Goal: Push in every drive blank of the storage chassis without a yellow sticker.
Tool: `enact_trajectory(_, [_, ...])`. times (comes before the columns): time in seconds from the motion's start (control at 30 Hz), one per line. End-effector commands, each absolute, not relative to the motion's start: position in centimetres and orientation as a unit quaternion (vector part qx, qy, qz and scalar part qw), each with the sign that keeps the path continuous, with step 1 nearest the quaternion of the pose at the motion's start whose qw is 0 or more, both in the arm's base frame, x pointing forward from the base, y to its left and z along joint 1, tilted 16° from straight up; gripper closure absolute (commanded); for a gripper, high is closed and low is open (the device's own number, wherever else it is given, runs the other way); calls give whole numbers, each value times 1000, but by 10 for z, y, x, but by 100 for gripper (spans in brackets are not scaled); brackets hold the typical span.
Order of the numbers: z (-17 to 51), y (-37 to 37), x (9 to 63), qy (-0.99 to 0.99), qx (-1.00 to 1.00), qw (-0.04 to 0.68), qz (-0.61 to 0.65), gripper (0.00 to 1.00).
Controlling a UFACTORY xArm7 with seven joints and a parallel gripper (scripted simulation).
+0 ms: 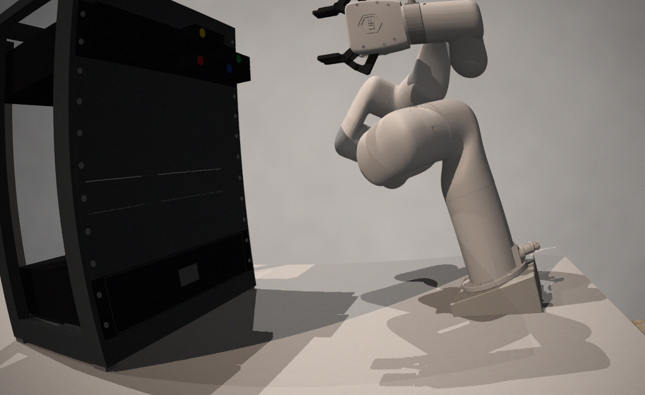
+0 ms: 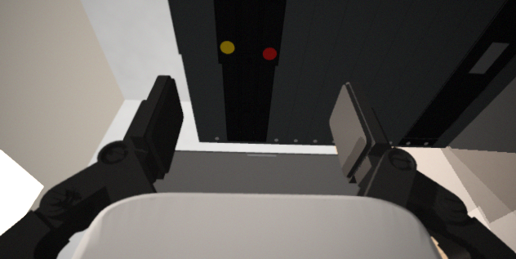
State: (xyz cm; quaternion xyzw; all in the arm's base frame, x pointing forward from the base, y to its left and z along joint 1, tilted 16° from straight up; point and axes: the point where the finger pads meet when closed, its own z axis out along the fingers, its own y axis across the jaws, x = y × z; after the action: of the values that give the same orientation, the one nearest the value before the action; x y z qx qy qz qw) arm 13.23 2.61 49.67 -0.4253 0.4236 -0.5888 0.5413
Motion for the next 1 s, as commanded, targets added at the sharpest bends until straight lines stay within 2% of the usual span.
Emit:
enact_trajectory(0.0, [499, 29, 138, 424, -425, 542, -588, 0])
enact_trajectory(0.67, [529, 65, 221, 424, -425, 542, -588, 0])
enact_trajectory(0.97, [534, 72, 236, 424, -425, 542, -588, 0])
